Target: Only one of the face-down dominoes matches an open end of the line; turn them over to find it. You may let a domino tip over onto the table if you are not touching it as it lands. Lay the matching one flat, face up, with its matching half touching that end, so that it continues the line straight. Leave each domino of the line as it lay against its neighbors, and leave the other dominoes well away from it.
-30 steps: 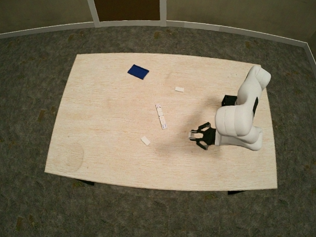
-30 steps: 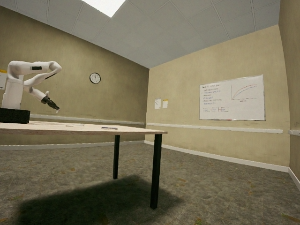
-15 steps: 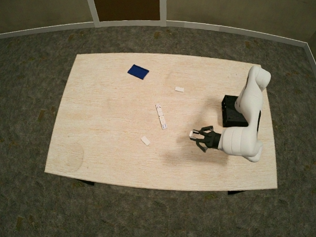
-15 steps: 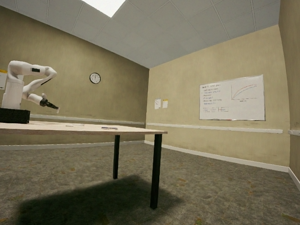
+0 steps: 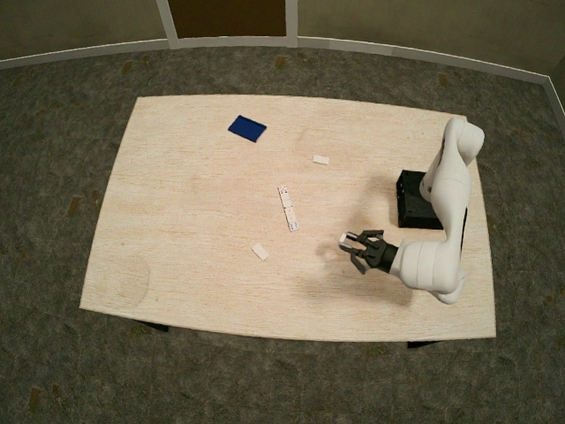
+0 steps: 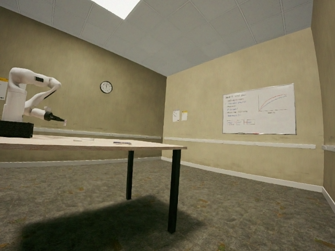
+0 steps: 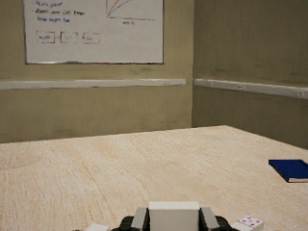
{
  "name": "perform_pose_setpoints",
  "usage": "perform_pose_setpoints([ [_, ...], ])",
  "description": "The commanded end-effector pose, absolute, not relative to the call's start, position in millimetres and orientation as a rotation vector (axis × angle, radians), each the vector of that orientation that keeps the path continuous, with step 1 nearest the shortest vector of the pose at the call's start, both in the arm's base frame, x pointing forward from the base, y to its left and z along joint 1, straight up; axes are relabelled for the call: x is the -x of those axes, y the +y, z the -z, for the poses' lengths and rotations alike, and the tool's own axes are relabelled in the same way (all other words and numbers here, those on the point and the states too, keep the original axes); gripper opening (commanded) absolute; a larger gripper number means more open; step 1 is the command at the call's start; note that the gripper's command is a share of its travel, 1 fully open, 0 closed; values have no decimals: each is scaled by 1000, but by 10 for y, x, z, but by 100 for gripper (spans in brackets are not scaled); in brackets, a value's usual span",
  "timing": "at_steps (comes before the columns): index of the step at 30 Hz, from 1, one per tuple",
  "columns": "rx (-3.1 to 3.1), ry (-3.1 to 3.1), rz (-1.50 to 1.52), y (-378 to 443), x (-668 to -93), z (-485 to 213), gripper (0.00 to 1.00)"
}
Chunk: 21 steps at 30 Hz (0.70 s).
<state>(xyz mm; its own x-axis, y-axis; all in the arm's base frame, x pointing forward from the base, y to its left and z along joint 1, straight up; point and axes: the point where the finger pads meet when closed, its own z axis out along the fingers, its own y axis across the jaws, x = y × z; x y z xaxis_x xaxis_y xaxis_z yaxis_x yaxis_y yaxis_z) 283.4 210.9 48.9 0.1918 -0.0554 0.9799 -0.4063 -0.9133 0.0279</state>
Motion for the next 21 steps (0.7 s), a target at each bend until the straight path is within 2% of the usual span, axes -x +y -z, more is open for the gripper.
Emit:
perform_pose_setpoints([
  [1, -2176, -455, -1793, 2110, -2832, -493, 30],
  [21, -2159, -477, -1807, 2110, -2828, -493, 30],
])
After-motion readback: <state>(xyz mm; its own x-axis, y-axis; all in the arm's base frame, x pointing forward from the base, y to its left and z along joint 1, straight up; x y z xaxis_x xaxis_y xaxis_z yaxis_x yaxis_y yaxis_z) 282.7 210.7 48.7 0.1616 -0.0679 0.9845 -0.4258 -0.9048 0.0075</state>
